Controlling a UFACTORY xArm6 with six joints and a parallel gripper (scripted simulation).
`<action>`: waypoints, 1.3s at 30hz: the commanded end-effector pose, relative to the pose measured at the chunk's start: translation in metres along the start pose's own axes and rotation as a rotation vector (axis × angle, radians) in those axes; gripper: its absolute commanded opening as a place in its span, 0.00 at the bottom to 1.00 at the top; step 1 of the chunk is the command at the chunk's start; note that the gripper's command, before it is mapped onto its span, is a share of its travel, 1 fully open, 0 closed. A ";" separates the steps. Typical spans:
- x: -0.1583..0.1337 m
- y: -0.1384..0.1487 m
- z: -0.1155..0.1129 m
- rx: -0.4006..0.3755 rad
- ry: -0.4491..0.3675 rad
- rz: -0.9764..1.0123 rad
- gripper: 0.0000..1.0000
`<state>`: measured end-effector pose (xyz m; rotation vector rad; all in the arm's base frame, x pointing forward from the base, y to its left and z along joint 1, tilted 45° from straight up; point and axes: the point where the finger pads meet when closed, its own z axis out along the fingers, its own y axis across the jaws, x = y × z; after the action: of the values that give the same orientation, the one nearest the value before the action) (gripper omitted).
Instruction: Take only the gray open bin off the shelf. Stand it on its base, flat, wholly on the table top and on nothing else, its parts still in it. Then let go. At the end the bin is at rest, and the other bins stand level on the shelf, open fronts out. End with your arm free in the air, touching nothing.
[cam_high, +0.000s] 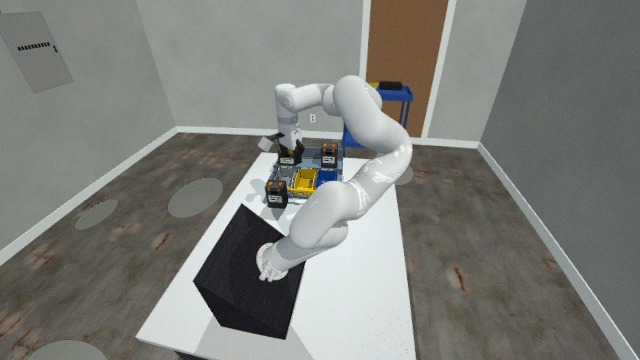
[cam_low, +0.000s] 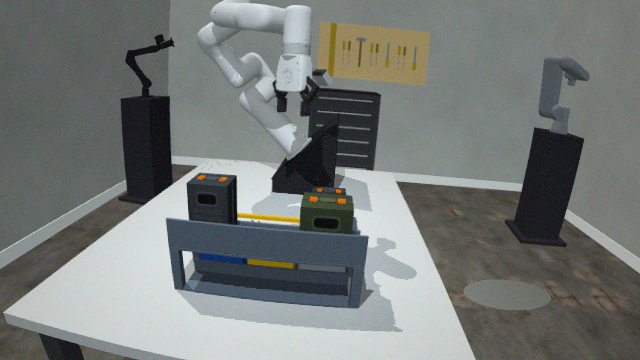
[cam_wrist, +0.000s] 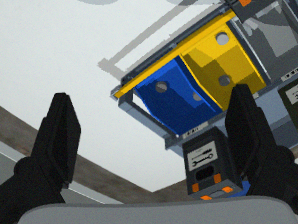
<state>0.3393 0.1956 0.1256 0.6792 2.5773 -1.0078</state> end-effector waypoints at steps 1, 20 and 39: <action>0.000 0.001 -0.001 -0.003 -0.005 0.069 1.00; 0.000 0.001 -0.001 -0.004 -0.005 0.327 1.00; 0.000 0.001 -0.001 -0.005 -0.004 0.585 1.00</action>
<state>0.3391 0.1957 0.1255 1.3102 2.1651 -0.8057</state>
